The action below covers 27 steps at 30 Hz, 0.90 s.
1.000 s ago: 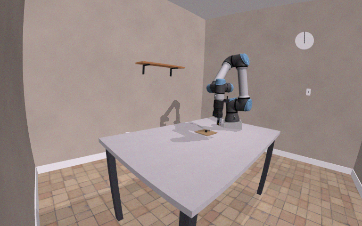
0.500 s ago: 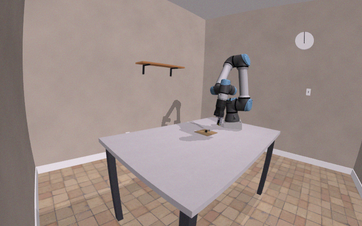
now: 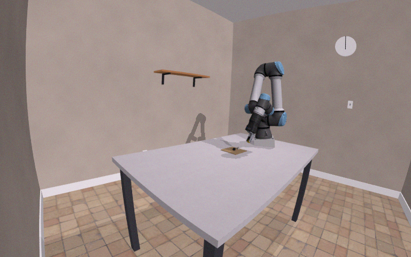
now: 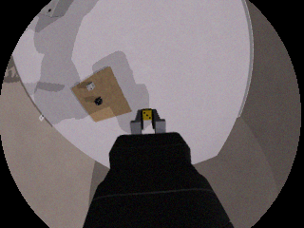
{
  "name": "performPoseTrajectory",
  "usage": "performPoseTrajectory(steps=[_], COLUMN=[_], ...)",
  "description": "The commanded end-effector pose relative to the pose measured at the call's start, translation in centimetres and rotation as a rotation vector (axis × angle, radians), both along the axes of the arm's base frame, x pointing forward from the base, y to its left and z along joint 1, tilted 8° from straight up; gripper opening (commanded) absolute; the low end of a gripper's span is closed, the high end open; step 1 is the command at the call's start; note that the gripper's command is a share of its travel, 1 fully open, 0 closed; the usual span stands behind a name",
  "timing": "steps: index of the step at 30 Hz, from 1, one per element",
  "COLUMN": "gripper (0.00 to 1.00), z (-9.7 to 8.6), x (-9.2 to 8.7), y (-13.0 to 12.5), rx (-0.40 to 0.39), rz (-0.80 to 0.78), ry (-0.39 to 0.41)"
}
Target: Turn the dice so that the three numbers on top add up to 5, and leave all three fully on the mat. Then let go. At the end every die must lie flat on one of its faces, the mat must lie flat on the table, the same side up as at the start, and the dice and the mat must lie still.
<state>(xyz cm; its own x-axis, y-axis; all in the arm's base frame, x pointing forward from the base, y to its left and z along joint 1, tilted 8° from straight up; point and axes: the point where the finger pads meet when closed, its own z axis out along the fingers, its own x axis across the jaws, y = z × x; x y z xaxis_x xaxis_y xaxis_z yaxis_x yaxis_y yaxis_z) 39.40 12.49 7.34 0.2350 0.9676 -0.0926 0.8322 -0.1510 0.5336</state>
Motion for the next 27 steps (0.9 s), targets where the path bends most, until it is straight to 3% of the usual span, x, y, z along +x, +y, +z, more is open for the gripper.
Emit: performPoseTrajectory(steps=[1, 16, 27], gripper=[0.34, 0.34, 0.34], z=[-0.08, -0.25, -0.32], x=[0.03, -0.29, -0.39], y=[0.03, 0.15, 0.22], rx=[-0.014, -0.08, -0.11], rz=[0.007, 0.032, 0.044], ry=[-0.06, -0.33, -0.452])
